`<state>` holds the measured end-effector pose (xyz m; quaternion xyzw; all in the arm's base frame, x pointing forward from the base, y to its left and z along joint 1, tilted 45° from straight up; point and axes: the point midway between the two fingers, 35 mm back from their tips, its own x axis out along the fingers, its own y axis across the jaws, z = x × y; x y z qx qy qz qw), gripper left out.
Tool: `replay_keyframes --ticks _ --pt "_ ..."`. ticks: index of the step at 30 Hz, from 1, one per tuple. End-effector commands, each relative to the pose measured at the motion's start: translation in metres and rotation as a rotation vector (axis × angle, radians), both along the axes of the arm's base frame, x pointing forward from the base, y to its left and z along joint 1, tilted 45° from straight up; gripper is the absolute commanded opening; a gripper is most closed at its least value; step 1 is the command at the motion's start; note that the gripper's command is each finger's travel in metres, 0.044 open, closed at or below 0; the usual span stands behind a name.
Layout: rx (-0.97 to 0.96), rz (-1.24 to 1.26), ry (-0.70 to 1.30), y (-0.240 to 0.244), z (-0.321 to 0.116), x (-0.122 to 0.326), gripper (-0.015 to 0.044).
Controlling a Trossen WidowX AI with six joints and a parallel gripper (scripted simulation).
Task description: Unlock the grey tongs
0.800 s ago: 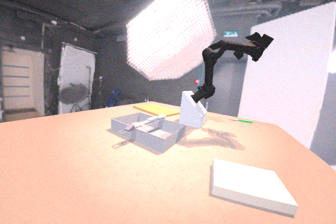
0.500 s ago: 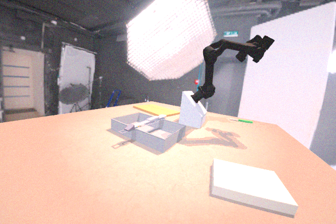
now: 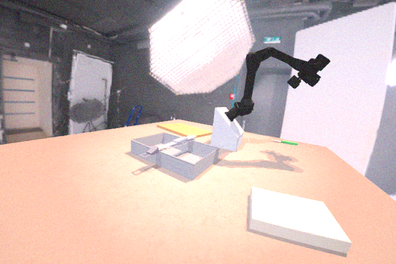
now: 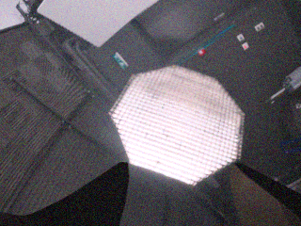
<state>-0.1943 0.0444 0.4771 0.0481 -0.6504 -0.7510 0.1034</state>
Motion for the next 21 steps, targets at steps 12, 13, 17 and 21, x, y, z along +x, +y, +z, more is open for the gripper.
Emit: replay_keyframes --ticks 12,13,17,21 --pt "0.017 -0.575 -0.107 0.173 -0.038 0.026 0.0260" --pt "0.018 -0.614 -0.119 0.185 -0.042 0.032 0.0260" --pt "0.020 -0.768 -0.174 0.229 -0.059 0.062 0.0260" --pt "0.010 -0.922 -0.241 0.269 -0.080 0.102 0.0260"
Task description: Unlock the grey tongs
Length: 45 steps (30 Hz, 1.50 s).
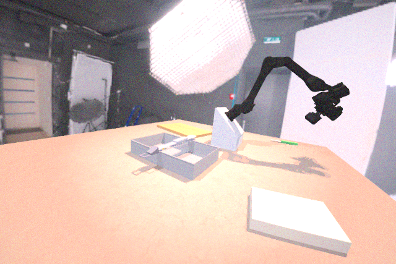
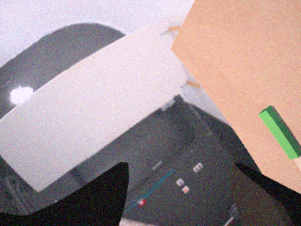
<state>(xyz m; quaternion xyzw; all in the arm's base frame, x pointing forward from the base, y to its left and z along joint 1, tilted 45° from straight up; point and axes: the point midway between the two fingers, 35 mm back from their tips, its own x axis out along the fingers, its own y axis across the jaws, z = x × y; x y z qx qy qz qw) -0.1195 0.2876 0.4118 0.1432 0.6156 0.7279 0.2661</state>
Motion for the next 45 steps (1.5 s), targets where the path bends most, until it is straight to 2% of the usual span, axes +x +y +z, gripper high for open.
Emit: replay_keyframes --ticks 1,9,15,20,26,34,40,45 --pt "-0.022 -0.145 -0.056 0.035 -0.020 0.039 0.0260" --pt "-0.120 -0.451 -0.179 0.088 -0.074 0.148 0.0260" --pt "-0.209 -0.646 -0.276 0.096 -0.118 0.239 0.0260" --pt "-0.303 -0.796 -0.355 0.084 -0.157 0.317 0.0260" --pt "-0.449 -0.940 -0.426 0.044 -0.209 0.402 0.0260" --pt "-0.669 -1.068 -0.499 -0.041 -0.280 0.492 0.0260" --pt "-0.836 -1.130 -0.510 -0.120 -0.332 0.535 0.0260" --pt "-0.983 -1.169 -0.472 -0.193 -0.376 0.552 0.0260"
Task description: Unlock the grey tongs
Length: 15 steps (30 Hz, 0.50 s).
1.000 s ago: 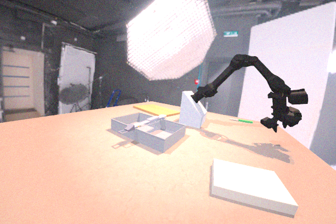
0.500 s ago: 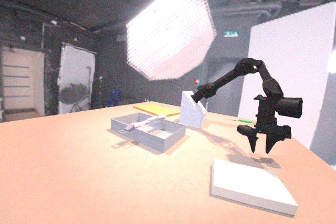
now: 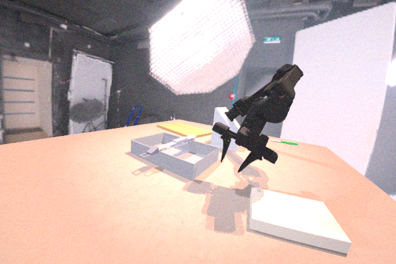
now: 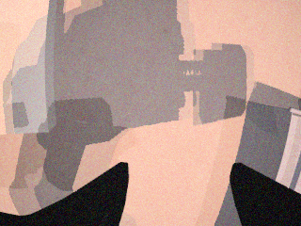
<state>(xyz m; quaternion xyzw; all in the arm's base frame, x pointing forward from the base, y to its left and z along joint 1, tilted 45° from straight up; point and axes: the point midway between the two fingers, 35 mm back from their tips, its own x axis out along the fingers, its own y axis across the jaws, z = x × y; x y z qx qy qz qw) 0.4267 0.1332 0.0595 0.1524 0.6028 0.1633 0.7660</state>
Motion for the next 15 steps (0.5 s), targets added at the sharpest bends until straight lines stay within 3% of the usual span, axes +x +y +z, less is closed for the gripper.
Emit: replay_keyframes --ticks 1,3,15 --pt "-0.063 -0.054 0.053 -0.051 -0.031 0.007 0.0260" --pt "-0.089 -0.077 0.079 -0.078 -0.046 0.009 0.0260" --pt "-0.145 -0.086 0.155 -0.122 -0.080 0.001 0.0260"
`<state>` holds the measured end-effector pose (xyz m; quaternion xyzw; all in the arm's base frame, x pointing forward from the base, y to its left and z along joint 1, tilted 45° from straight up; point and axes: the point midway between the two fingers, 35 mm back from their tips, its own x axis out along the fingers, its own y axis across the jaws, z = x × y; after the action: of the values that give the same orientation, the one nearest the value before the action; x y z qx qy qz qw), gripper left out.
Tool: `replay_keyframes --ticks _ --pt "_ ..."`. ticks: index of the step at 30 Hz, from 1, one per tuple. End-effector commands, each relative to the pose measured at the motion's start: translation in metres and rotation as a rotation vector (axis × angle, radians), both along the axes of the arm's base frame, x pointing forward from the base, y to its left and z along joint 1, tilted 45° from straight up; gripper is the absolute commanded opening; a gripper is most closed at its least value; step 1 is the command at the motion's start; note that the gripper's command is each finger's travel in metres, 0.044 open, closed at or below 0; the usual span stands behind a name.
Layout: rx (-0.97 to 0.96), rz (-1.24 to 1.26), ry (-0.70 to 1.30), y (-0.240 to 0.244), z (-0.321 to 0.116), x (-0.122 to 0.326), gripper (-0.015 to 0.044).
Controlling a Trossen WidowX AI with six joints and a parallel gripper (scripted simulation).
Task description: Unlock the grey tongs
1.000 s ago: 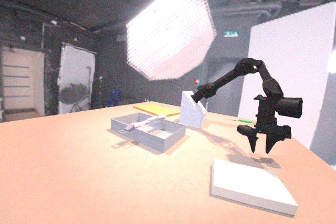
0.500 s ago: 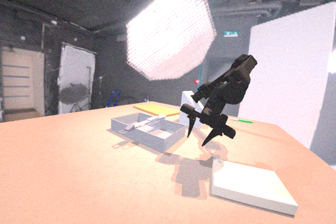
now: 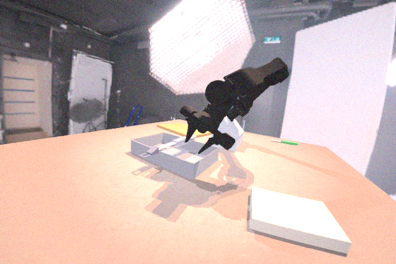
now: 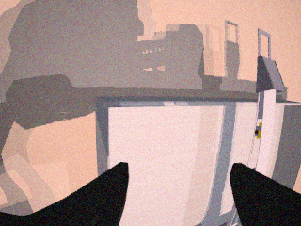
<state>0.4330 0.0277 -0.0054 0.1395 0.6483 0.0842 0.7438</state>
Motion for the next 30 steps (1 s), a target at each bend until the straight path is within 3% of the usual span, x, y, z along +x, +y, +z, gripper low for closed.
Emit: replay_keyframes --ticks 1,6,30 --pt "-0.029 -0.001 0.057 -0.025 -0.022 -0.008 0.0260" --pt "-0.059 0.014 0.154 -0.065 -0.056 -0.027 0.0260" --pt "-0.059 0.014 0.153 -0.066 -0.075 -0.021 0.0260"
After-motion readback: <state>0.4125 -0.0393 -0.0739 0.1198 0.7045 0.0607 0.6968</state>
